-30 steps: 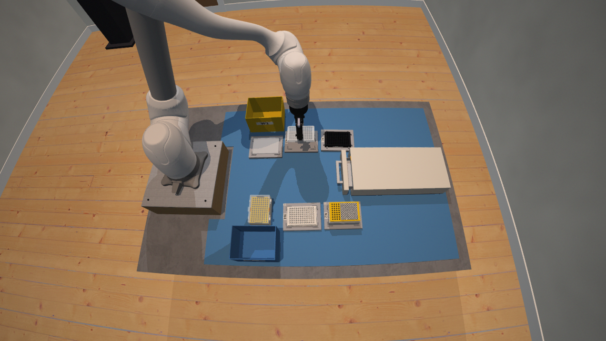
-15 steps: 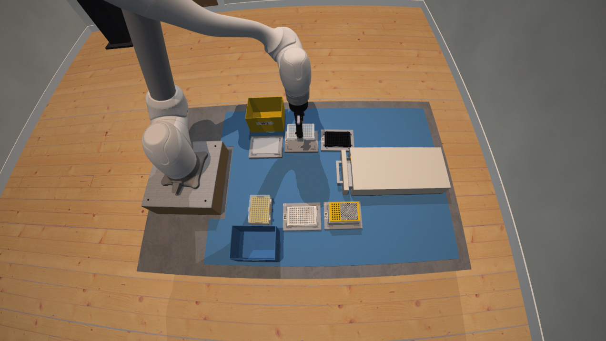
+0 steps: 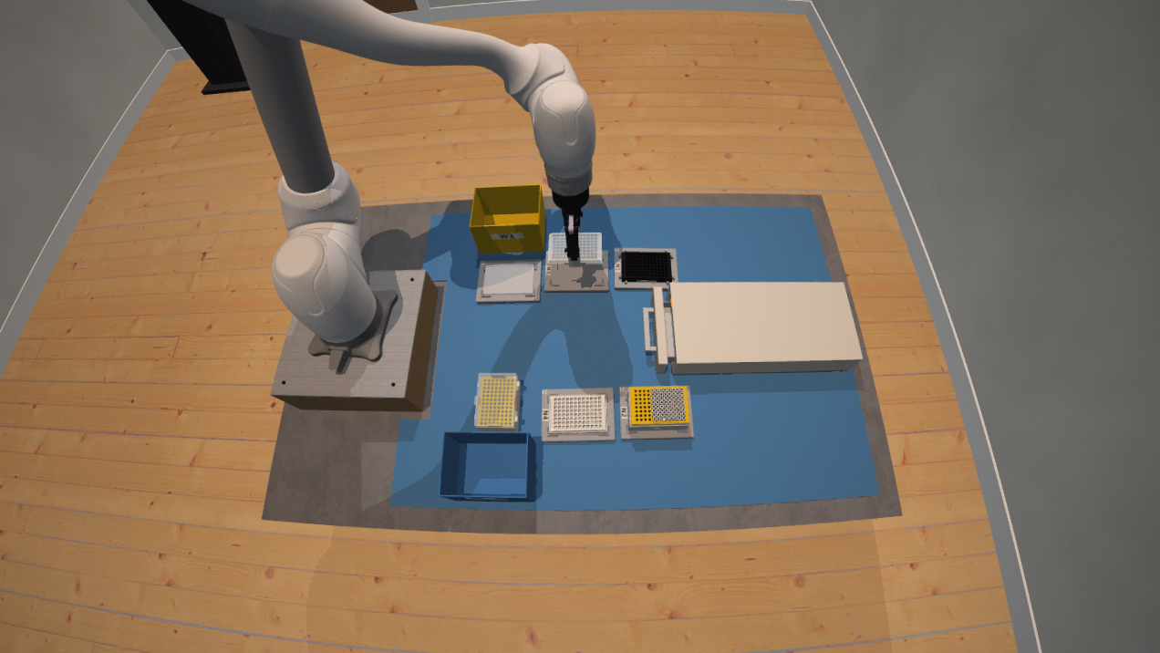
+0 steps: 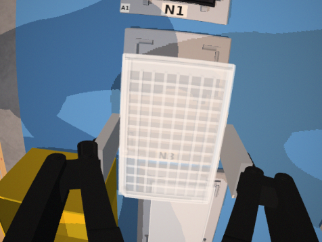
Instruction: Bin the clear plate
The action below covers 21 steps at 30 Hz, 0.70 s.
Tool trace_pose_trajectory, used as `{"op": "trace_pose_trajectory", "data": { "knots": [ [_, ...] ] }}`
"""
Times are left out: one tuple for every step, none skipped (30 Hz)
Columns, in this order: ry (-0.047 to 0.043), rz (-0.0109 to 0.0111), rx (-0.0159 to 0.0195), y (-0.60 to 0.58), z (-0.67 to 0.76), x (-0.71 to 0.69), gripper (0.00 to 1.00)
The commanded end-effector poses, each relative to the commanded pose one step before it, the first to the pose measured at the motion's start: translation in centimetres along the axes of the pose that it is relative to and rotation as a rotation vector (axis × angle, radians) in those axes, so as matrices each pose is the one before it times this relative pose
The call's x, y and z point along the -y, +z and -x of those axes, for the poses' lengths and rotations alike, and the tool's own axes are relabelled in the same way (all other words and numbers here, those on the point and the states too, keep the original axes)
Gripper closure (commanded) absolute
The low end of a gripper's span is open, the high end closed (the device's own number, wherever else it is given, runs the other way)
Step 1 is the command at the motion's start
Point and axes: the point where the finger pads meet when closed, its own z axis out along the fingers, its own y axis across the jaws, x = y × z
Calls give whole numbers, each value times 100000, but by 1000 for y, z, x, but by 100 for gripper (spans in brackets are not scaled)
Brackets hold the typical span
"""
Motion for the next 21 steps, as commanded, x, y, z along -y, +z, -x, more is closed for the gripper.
{"op": "trace_pose_trajectory", "data": {
  "knots": [
    [-1,-23,-3,-325,0,4,90],
    [0,0,0,-133,0,0,90],
    [0,0,0,-133,0,0,90],
    [0,0,0,-133,0,0,90],
    [0,0,0,-133,0,0,90],
    [0,0,0,-133,0,0,90],
    [0,0,0,-133,0,0,90],
    [0,0,0,-133,0,0,90],
    [0,0,0,-133,0,0,90],
    [0,0,0,-133,0,0,90],
    [0,0,0,-133,0,0,90],
    [0,0,0,-133,0,0,90],
    [0,0,0,-133,0,0,90],
    [0,0,0,-133,0,0,90],
    [0,0,0,0,0,0,90],
    [0,0,0,0,0,0,90],
    [0,0,0,-133,0,0,90],
    [0,0,0,-133,0,0,90],
    [0,0,0,-133,0,0,90],
    [0,0,0,-133,0,0,90],
    [0,0,0,-133,0,0,90]
  ]
}}
